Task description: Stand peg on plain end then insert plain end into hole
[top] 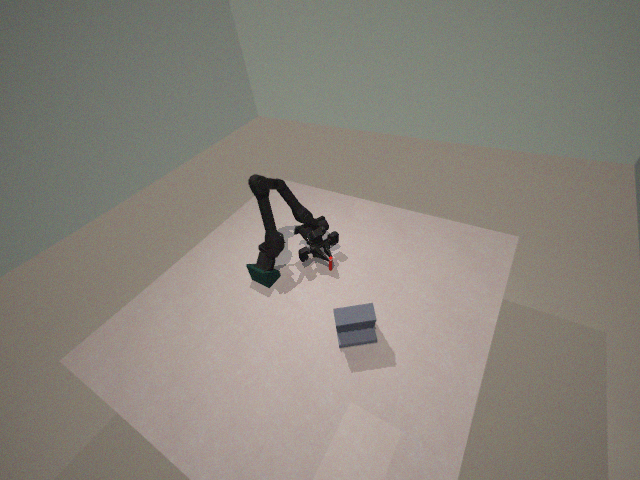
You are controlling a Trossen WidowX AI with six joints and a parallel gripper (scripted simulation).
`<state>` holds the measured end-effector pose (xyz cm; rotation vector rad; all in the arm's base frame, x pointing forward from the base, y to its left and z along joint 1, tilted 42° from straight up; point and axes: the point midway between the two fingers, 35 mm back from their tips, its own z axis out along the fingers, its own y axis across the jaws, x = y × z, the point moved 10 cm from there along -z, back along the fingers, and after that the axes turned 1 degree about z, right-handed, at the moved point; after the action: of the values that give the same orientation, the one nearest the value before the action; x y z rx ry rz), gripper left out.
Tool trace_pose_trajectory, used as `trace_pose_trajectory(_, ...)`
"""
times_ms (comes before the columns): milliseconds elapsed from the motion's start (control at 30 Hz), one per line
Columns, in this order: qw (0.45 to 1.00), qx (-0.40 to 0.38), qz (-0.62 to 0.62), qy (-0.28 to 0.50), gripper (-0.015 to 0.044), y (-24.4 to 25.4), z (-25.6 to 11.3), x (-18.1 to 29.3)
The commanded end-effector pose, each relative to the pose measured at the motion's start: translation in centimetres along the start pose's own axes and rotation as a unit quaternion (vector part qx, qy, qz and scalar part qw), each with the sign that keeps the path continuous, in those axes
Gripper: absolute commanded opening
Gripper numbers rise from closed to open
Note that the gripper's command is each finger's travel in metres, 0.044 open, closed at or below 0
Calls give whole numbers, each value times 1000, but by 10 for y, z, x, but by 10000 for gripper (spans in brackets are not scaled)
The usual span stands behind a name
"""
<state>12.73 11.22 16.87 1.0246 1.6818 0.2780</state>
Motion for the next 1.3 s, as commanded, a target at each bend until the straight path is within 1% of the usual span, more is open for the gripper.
trace_pose_trajectory(0, 1000, 0, 0, 0, 49, 0, 0, 2)
trace_pose_trajectory(1267, 1000, -1, 7, -18, 49, -1, -7, 9)
